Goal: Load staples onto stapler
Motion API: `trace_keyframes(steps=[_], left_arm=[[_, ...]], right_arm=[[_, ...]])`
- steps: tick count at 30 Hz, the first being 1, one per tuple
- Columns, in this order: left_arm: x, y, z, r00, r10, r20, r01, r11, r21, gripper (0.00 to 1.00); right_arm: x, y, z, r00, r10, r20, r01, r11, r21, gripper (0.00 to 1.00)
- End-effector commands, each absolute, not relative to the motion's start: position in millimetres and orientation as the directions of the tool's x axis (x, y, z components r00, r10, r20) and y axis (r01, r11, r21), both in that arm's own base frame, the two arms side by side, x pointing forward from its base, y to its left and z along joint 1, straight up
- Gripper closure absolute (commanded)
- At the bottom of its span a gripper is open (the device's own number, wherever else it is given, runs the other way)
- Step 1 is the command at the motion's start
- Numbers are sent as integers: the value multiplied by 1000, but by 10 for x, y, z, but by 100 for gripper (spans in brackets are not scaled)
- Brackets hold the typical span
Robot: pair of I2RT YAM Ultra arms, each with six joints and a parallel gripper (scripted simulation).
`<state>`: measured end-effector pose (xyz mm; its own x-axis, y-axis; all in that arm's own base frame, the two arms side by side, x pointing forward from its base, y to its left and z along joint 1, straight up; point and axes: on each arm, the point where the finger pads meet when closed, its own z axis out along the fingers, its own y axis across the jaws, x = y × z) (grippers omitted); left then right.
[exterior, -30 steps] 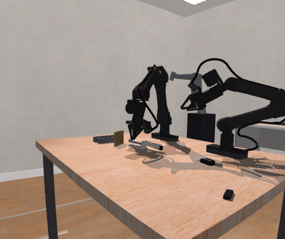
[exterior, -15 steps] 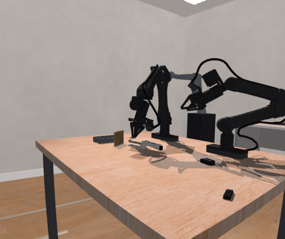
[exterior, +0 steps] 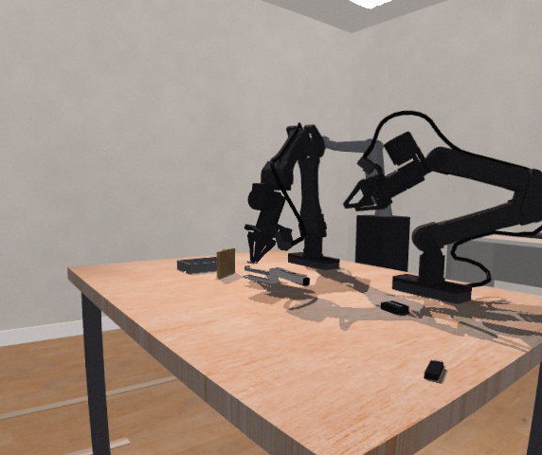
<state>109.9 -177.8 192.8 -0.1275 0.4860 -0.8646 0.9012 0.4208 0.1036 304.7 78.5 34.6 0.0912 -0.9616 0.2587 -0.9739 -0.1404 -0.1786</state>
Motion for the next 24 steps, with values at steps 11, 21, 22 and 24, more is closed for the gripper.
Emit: trace_keyframes(steps=[11,21,22,24], left_arm=[[1099,-1766,1994,-116,468,-876,898,425,109,0],[1099,-1766,1994,-116,468,-876,898,425,109,0],[1099,-1766,1994,-116,468,-876,898,425,109,0],[1099,-1766,1994,-116,468,-876,898,425,109,0]], right_arm=[[3044,774,303,78,-964,255,-972,-131,-196,96],[3029,745,206,78,-963,259,-975,-127,-180,96],[3028,743,197,78,-963,259,-976,-127,-178,96],[3026,745,178,79,-963,259,-976,-127,-174,96]])
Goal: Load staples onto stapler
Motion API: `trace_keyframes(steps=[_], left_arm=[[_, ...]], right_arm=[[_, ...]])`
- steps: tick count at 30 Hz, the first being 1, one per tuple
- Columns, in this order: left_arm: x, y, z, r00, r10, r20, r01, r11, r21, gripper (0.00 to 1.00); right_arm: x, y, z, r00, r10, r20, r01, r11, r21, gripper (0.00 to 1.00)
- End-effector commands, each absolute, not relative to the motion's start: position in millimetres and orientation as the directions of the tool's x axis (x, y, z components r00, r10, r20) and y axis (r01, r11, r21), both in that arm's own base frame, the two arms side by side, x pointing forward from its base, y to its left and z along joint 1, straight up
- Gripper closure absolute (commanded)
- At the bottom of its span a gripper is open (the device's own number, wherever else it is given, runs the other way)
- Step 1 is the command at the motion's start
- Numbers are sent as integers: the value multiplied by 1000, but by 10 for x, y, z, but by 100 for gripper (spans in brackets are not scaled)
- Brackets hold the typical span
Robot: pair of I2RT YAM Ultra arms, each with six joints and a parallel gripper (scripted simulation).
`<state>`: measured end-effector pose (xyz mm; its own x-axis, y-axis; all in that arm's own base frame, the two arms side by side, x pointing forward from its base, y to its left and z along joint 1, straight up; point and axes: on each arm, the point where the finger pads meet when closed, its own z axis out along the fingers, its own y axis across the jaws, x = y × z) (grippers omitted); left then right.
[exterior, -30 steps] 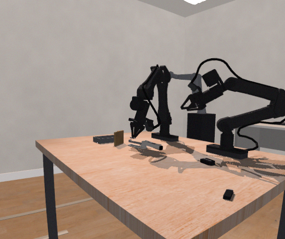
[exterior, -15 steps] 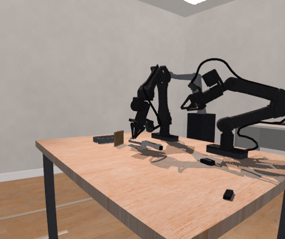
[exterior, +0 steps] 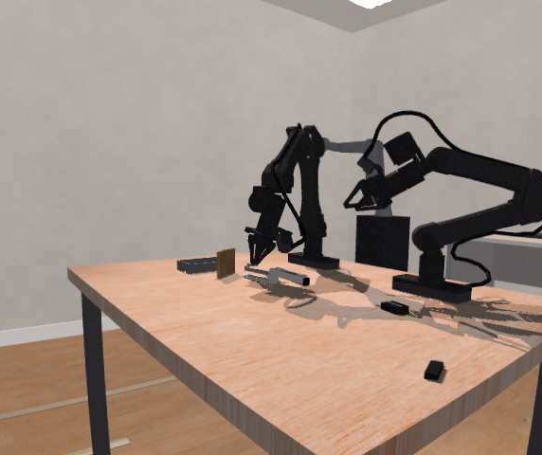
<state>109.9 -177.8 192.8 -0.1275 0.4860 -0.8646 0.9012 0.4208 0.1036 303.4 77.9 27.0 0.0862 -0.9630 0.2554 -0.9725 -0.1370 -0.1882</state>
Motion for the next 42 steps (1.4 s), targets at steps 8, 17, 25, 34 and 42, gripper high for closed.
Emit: trace_keyframes(steps=[8,17,25,34,42], left_arm=[[1099,-1766,1994,-116,468,-876,898,425,109,0],[1099,-1766,1994,-116,468,-876,898,425,109,0],[1099,-1766,1994,-116,468,-876,898,425,109,0],[1099,-1766,1994,-116,468,-876,898,425,109,0],[1099,-1766,1994,-116,468,-876,898,425,109,0]], right_arm=[[3016,753,105,83,-963,255,-978,-127,-163,96],[2992,779,59,84,-964,254,-980,-126,-154,96],[3110,801,249,87,-963,256,-981,-127,-145,96],[3110,801,249,87,-963,256,-981,-127,-145,96],[3141,816,253,84,-964,251,-979,-127,-160,96]])
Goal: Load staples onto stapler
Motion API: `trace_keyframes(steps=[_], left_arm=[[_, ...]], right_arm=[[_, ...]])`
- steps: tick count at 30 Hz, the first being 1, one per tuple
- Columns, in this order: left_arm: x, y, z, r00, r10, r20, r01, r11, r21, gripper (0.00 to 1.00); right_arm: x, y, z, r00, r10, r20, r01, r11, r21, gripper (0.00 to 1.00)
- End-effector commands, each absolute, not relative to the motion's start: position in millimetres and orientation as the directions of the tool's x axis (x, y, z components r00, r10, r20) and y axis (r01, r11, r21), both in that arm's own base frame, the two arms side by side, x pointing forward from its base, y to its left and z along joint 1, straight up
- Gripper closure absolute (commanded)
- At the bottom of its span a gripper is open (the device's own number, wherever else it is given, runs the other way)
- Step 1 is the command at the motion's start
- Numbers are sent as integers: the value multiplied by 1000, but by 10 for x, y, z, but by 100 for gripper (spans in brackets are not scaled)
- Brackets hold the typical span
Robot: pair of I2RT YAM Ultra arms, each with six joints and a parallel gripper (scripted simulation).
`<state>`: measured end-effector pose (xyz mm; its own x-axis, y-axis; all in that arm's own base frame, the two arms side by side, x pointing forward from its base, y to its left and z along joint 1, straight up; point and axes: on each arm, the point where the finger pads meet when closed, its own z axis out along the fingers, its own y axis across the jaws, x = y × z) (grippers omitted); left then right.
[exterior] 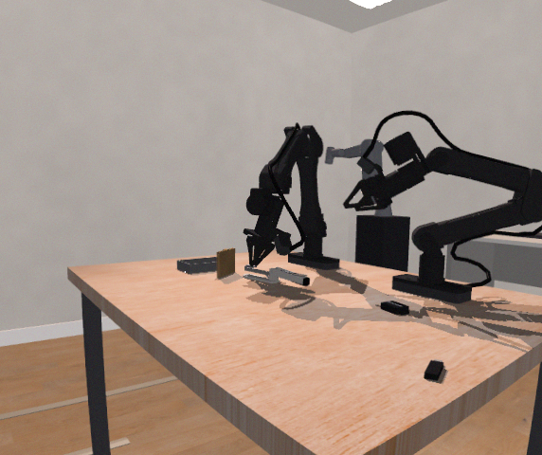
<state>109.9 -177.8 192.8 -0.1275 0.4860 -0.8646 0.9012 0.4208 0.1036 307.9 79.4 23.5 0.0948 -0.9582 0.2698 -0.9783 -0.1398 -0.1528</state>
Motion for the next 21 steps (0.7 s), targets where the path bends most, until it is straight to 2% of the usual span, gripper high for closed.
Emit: trace_keyframes(steps=[1,21], left_arm=[[1099,-1766,1994,-116,468,-876,898,425,109,0],[1099,-1766,1994,-116,468,-876,898,425,109,0]], right_arm=[[3112,804,256,84,-965,250,-979,-127,-160,96],[3018,762,298,82,-966,243,-977,-127,-173,96]])
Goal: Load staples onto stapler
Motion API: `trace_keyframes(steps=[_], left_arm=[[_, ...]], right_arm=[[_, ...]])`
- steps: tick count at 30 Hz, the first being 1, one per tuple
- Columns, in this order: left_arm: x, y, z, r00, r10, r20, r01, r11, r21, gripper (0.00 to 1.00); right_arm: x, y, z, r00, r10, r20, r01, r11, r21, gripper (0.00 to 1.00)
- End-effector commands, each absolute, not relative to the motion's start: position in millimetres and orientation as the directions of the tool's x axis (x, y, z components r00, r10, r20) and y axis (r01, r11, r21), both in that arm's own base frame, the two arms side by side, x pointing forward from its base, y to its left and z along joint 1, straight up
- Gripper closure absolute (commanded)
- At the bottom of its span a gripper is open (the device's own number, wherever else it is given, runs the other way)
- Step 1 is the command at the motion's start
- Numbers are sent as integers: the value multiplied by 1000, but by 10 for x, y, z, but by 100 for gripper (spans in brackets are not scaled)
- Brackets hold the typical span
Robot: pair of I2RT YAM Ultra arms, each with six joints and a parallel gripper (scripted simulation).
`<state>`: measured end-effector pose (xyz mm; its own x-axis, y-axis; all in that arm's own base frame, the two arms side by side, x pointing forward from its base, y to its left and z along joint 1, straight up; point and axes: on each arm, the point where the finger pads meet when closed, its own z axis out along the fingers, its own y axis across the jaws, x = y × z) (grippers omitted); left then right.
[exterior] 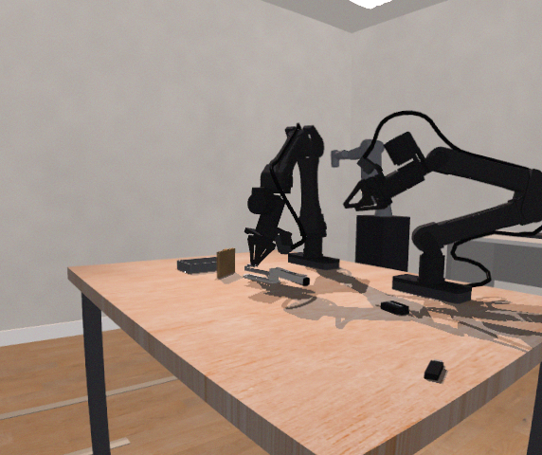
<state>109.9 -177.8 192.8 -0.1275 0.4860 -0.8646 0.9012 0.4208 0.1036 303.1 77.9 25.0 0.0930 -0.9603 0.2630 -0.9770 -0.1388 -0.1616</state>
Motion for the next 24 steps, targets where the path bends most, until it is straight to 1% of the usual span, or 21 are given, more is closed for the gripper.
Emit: trace_keyframes(steps=[1,24], left_arm=[[1099,-1766,1994,-116,468,-876,898,425,109,0],[1099,-1766,1994,-116,468,-876,898,425,109,0]], right_arm=[[3018,762,298,82,-966,243,-977,-127,-173,96],[3043,751,242,83,-964,251,-970,-136,-200,96]])
